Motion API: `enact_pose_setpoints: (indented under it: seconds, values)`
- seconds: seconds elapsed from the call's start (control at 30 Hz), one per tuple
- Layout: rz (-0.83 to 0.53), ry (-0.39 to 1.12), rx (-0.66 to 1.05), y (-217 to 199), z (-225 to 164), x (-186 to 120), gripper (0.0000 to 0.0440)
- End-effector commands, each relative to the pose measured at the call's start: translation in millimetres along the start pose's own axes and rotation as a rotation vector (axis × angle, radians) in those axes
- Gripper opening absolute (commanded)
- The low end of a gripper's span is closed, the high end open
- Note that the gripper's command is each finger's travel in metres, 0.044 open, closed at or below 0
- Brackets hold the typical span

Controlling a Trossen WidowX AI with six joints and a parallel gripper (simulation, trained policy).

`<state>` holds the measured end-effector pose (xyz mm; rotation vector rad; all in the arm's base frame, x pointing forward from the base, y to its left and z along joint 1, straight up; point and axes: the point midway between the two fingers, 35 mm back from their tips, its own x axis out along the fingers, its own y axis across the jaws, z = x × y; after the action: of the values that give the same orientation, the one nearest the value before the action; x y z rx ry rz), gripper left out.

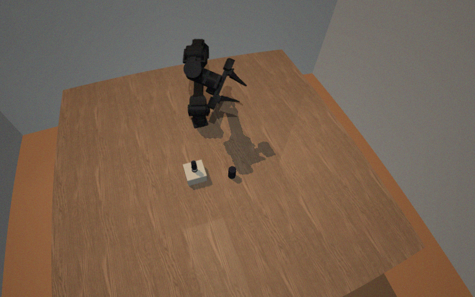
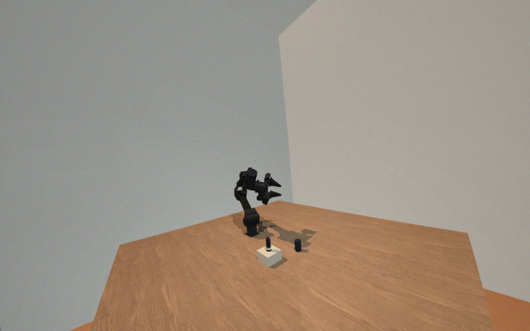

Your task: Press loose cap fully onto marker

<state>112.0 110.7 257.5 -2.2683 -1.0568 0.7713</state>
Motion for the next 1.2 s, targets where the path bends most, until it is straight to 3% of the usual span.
enact_pose_setpoints:
  seconds: [0.0, 1.17]
  values:
    - [0.025, -0.012, 0.024, 2, -4, -1, 0.0301]
    - [0.247, -0.2, 0.324, 50, -25, 1, 0.032]
